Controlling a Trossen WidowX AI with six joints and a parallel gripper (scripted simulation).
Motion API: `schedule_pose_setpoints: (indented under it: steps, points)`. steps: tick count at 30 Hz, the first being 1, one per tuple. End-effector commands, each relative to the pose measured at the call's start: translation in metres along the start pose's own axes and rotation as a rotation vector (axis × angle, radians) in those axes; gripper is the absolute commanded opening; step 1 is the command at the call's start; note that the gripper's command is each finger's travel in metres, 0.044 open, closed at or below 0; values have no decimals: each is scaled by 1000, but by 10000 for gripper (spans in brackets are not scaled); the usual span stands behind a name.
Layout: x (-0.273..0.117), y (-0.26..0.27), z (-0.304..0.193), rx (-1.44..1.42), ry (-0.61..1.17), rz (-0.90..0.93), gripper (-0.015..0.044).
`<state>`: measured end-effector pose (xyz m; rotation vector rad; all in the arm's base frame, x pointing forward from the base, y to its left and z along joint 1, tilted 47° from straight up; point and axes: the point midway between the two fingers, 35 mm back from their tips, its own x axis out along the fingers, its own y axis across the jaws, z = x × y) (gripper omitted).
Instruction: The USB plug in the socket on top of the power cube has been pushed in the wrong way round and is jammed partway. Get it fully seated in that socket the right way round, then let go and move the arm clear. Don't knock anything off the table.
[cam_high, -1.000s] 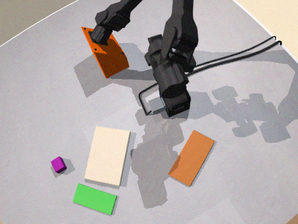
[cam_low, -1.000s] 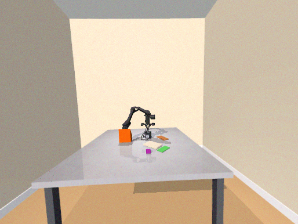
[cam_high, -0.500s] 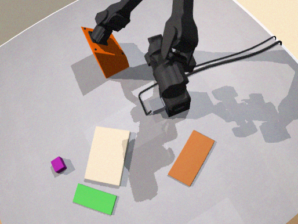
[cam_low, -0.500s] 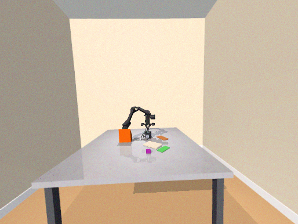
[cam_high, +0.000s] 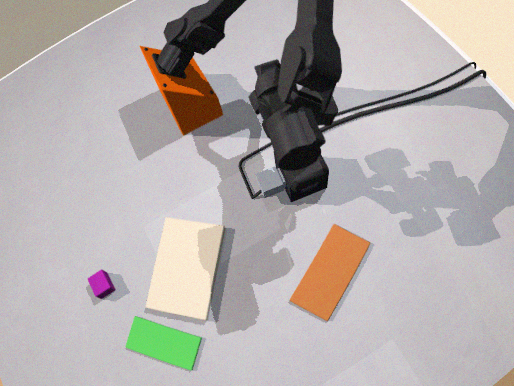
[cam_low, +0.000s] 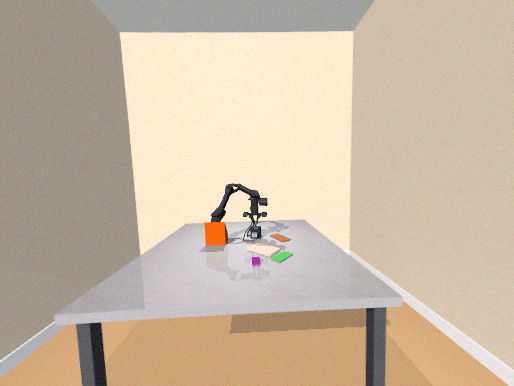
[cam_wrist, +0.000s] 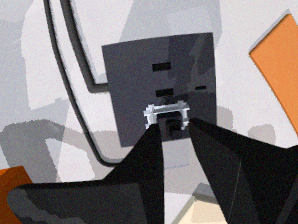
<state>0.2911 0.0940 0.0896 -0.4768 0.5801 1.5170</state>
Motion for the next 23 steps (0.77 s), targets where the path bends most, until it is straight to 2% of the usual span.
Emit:
schedule_pose_setpoints:
  steps: [1,23]
  points:
    - [0,0,0,1,0,0,95]
    - [-12,0,1,0,0,-1,95]
